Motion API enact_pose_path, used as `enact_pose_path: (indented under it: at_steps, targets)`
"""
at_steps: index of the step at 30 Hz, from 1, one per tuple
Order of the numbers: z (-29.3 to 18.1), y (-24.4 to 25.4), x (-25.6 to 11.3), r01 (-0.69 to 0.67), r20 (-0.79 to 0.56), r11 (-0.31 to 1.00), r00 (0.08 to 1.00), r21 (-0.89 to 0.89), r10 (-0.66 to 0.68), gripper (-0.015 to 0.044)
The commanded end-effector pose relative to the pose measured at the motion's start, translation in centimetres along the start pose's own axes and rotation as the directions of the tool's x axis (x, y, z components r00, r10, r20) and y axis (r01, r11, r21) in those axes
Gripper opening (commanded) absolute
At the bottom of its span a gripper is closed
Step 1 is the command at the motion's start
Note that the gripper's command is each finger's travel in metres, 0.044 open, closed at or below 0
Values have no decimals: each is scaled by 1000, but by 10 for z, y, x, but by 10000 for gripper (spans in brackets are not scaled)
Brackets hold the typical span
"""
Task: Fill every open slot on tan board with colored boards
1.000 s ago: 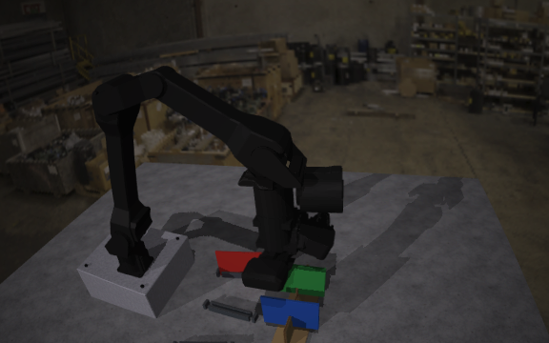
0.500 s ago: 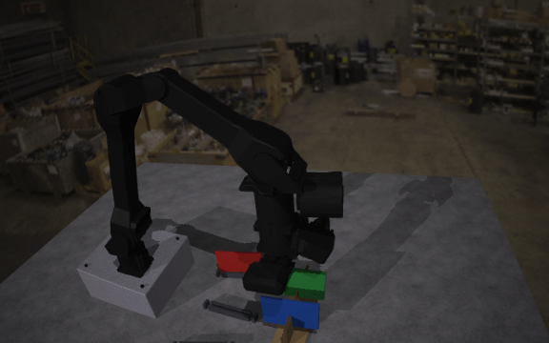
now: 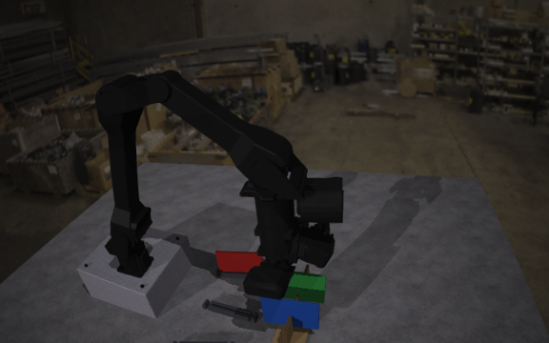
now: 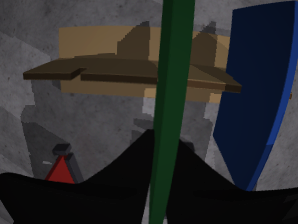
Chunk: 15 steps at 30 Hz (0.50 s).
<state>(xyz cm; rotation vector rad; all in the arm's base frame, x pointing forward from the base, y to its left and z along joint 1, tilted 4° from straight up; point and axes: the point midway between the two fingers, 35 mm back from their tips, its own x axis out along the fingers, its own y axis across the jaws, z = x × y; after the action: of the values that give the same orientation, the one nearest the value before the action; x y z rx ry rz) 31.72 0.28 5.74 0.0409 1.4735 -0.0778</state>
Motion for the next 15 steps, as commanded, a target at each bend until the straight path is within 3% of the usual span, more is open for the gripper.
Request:
enact_pose_path:
  at_steps: [1,15]
  targets:
    - [0,-1,3,3,1,1000,1000,-3,-3,0]
    - [0,-1,12,3,1,1000,1000,-3,-3,0]
